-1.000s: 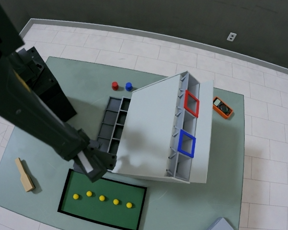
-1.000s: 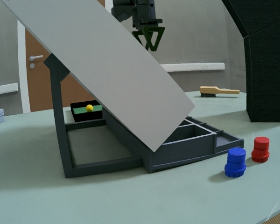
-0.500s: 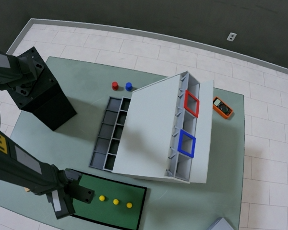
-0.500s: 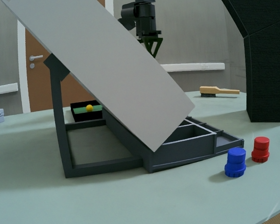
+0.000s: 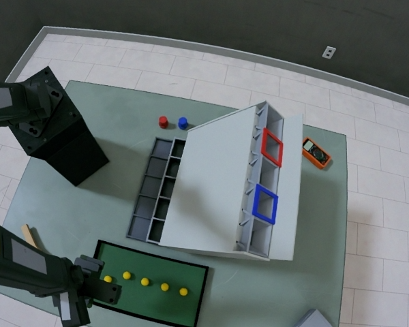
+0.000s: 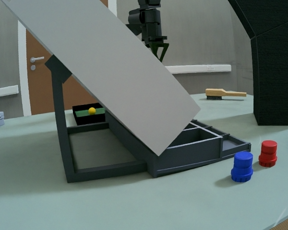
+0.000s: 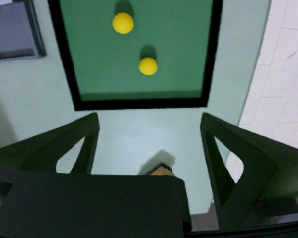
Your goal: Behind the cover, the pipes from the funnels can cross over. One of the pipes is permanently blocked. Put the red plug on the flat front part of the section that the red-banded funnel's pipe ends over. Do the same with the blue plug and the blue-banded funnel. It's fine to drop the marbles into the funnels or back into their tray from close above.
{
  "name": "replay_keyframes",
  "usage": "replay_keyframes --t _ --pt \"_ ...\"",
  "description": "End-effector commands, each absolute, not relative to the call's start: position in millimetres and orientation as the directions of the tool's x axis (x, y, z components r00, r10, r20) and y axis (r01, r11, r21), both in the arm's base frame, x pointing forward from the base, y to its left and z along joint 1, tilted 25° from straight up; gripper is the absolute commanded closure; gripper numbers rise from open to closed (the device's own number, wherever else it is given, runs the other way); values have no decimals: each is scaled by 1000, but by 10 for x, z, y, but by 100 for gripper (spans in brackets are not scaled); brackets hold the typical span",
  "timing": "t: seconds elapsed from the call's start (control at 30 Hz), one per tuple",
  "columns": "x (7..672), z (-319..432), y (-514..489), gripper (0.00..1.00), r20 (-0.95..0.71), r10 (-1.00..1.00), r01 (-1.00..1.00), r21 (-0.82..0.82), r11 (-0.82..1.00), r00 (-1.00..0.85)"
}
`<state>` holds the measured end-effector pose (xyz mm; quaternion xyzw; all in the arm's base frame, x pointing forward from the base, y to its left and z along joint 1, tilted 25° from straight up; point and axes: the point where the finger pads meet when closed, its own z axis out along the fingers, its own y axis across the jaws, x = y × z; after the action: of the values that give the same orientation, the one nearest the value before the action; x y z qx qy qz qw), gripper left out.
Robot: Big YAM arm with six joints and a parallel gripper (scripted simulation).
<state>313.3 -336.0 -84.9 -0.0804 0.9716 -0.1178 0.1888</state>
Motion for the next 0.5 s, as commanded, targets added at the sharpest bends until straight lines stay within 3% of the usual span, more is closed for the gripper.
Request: replay_keyframes --t 0.0,0.47 --pt "3125 -881 -3377 20 -340 -221 -136 -257 957 -914" --pt "3116 -878 -3389 20 -356 -201 -110 -259 960 -913"
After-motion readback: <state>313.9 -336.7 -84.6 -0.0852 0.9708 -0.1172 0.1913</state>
